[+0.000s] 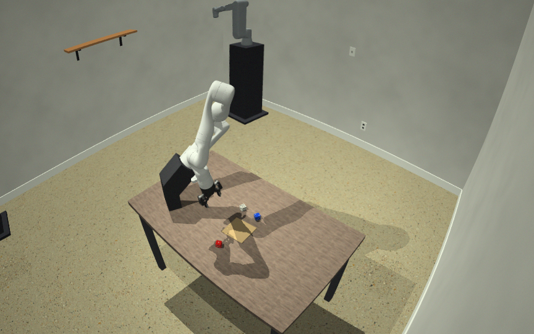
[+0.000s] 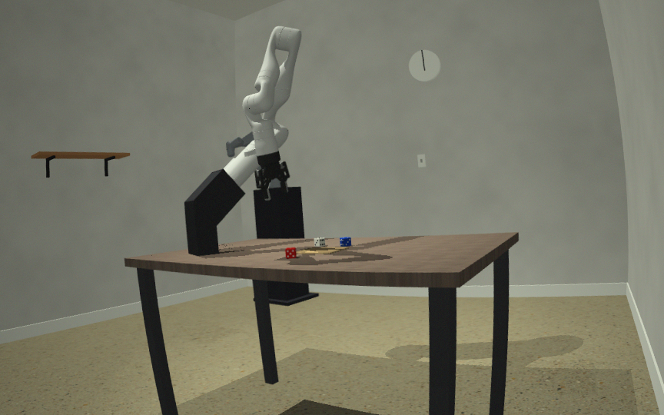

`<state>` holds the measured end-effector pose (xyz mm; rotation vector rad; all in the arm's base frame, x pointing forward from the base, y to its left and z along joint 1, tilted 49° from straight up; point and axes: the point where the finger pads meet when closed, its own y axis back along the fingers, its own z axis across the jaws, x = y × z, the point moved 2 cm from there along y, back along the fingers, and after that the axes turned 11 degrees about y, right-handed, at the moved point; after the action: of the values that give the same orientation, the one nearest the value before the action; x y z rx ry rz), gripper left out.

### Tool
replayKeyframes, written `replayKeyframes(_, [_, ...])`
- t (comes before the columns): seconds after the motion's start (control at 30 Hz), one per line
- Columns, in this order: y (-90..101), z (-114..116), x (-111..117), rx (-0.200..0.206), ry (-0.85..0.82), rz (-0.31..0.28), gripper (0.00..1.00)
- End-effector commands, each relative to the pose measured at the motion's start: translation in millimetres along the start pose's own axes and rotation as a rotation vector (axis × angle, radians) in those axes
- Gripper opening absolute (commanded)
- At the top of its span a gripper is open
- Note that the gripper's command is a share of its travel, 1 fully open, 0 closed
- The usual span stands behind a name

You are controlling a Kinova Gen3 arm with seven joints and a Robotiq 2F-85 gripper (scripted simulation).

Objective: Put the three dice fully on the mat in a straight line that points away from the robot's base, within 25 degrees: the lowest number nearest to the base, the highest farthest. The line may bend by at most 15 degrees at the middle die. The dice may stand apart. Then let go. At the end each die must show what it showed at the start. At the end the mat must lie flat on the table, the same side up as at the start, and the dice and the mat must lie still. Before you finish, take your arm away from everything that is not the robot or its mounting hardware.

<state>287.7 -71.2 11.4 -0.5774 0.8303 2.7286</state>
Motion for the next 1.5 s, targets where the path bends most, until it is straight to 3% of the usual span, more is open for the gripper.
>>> replayKeyframes(0.0, [0.5, 0, 0, 0.001, 0.0, -0.001, 1.0])
replayKeyframes(0.17, [-1.7, -14, -11, 0.029, 0.102, 0.022, 1.0])
replayKeyframes(0.5, [-12.9, -69, -89, 0.15, 0.578, 0.103, 1.0])
replayKeyframes(0.6, [-13.5, -71, -93, 0.155, 0.598, 0.106, 1.0])
replayKeyframes(0.73, [-19.6, -88, -136, 0.206, 0.802, 0.132, 1.0])
replayKeyframes(1.47, [-20.5, -88, -137, 0.203, 0.799, 0.129, 1.0])
